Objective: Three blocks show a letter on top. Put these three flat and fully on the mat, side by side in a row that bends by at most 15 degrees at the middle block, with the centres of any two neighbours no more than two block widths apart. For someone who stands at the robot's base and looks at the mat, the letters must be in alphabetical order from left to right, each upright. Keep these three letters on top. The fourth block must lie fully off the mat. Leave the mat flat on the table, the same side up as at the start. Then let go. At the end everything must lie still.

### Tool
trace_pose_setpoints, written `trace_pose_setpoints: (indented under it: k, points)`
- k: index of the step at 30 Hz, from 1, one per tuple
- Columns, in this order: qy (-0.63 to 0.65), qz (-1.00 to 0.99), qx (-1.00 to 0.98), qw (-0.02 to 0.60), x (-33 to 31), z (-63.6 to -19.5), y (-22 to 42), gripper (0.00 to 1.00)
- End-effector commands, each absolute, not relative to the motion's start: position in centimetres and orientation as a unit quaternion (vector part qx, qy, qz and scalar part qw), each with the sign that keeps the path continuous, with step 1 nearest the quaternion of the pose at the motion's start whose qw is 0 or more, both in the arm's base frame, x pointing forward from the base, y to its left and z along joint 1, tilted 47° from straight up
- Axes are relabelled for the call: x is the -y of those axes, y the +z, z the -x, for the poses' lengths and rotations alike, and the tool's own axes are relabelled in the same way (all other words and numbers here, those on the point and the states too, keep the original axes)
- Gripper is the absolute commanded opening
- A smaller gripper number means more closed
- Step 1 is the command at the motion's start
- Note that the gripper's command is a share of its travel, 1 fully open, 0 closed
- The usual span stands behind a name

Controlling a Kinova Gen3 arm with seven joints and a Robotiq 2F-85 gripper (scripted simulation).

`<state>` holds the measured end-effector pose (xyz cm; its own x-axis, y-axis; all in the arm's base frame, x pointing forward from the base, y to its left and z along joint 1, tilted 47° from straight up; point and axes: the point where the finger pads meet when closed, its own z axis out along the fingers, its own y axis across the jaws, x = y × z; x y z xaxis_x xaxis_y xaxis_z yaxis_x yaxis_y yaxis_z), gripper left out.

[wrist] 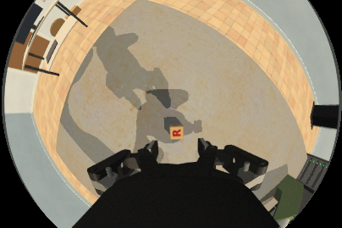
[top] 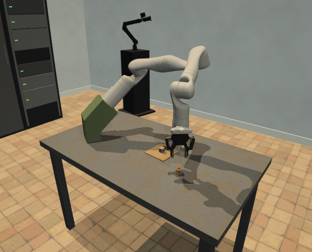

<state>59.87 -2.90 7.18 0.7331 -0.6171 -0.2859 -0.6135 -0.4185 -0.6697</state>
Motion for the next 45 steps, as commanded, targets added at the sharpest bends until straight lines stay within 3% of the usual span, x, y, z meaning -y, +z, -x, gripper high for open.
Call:
trace_pose_setpoints:
  k: [1,45]
  points:
    - [-0.003,0.842,-0.366,0.397,3.0,-59.9,7.3,0.62]
    - [-0.003,0.842,-0.366,0.397,1.5,-60.7,5.7,0.62]
